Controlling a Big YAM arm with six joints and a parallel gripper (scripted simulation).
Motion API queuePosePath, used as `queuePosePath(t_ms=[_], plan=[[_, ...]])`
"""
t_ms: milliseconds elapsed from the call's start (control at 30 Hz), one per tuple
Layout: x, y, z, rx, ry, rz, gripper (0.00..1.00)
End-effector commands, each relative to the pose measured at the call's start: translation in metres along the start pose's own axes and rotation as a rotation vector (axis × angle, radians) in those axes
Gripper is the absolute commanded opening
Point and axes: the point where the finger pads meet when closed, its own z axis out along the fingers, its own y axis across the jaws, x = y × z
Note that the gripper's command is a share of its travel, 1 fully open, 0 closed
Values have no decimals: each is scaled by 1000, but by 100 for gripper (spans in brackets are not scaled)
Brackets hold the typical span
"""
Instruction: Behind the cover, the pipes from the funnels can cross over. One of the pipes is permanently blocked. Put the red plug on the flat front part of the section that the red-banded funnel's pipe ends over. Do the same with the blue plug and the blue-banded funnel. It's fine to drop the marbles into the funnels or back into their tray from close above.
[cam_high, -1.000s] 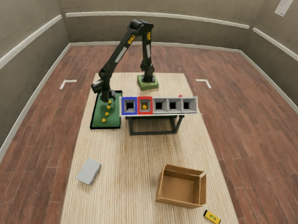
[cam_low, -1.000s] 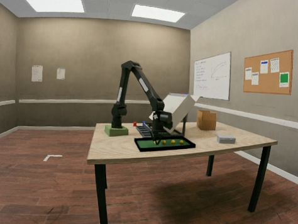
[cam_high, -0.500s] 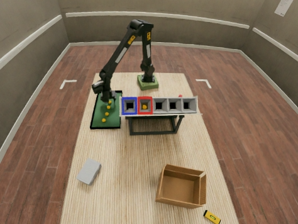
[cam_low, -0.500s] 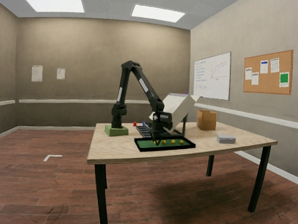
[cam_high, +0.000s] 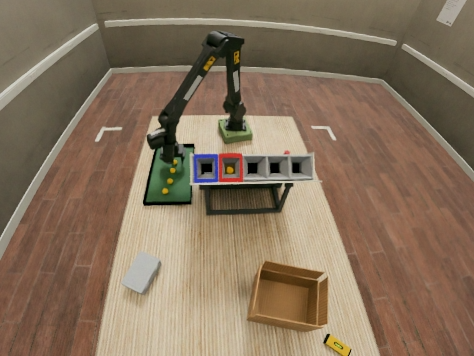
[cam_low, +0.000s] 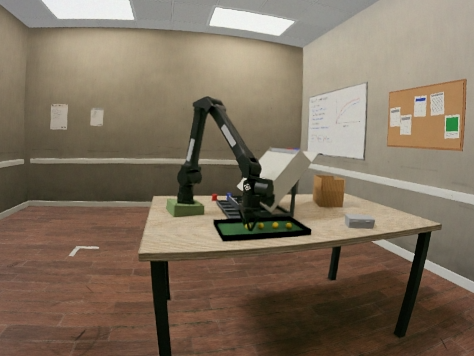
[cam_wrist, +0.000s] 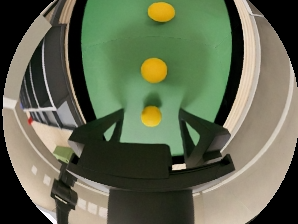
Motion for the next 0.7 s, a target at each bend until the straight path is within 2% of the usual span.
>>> queuePosePath(t_ms=[0, 667], plan=[[-10, -2, -1, 16, -14, -2, 80], [-10, -3, -3, 16, -13, -2, 80]])
